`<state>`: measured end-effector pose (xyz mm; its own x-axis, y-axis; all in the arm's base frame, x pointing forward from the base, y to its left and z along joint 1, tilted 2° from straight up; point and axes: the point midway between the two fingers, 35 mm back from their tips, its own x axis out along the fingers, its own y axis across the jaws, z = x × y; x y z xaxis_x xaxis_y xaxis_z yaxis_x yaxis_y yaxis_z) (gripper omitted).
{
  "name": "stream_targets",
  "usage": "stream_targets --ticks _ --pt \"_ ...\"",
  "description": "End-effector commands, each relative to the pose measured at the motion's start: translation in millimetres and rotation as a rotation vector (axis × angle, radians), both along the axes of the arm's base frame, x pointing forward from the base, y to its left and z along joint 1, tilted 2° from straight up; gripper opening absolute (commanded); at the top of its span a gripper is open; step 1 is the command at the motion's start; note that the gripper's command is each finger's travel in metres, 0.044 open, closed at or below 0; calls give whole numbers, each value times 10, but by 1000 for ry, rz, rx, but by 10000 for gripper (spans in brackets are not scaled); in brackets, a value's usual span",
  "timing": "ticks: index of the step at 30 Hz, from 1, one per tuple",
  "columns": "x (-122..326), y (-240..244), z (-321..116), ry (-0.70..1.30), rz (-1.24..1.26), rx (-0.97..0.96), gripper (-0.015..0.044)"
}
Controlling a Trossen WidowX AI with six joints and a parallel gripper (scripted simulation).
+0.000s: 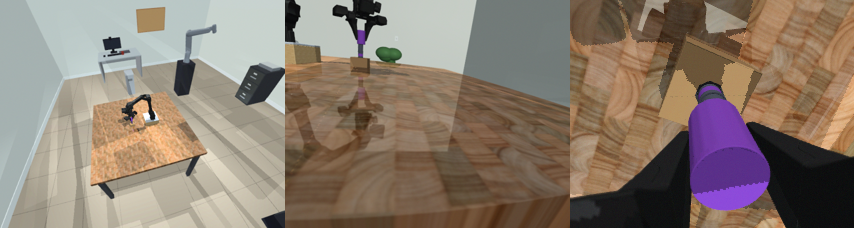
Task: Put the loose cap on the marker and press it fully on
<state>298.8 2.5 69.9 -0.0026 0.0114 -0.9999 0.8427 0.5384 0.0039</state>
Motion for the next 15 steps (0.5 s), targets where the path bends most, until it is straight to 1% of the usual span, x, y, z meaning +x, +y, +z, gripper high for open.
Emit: stream_targets --ticks 1,15 --pt "-7 -3 -82 3 4 -2 0" --pt "-20 -1 -282 3 4 -2 0"
